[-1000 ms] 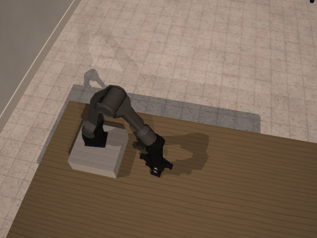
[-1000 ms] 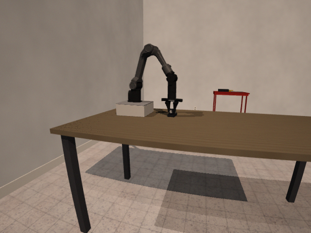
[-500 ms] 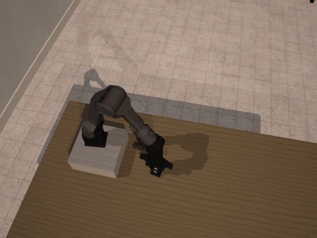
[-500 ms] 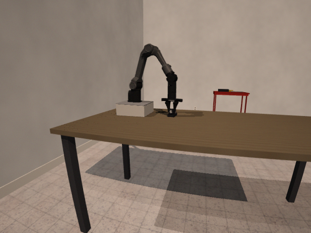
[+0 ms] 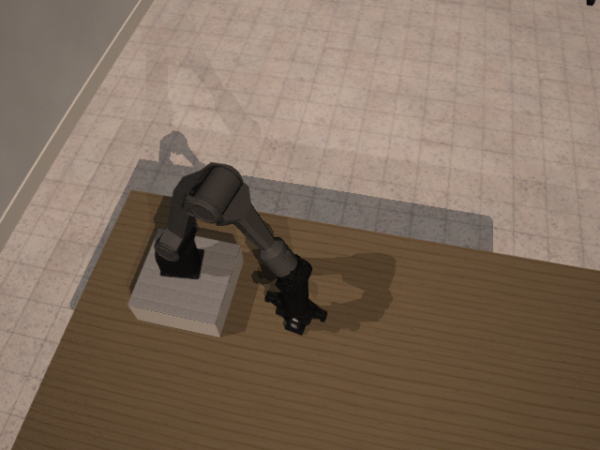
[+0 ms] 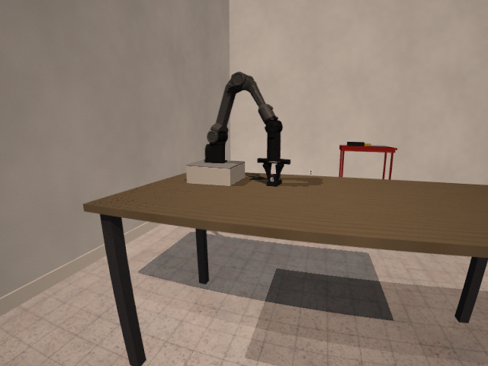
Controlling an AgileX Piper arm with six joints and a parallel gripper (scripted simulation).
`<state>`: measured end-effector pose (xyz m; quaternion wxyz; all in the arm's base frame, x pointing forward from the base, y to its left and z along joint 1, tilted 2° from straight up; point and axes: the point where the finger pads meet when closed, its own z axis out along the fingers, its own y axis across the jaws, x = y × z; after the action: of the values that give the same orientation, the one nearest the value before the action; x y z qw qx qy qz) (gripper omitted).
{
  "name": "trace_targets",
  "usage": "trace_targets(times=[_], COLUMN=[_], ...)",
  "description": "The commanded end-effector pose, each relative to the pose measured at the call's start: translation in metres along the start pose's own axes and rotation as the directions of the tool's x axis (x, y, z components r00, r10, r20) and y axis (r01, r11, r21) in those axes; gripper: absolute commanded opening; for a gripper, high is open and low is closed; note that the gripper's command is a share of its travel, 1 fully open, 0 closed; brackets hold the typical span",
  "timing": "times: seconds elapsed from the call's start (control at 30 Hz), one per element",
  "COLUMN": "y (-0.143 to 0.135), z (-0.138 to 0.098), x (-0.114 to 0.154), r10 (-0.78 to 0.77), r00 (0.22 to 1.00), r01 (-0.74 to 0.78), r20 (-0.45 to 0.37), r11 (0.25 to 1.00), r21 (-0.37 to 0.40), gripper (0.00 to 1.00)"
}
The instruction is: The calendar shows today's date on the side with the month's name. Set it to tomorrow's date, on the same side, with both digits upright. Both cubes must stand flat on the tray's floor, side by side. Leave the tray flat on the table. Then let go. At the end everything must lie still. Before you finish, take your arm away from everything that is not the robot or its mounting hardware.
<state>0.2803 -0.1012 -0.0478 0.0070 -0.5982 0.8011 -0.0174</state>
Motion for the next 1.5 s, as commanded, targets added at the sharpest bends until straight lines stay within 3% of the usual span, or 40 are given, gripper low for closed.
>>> trace_targets(times=[0.0, 1.33, 1.47], y=[0.0008, 0.0005, 0.0005], z=[0.0023, 0.0028, 0.0028], x=[-0.0002, -0.0002, -0.0002], r10=[-0.001, -0.001, -0.001], r00=[1.0, 1.0, 1.0], r01=[0.001, 0.001, 0.001], r20=[0.0, 0.0, 0.0], r11=[1.0, 1.0, 1.0], r21=[-0.003, -0.002, -0.002], gripper=[0.38, 0.38, 0.48])
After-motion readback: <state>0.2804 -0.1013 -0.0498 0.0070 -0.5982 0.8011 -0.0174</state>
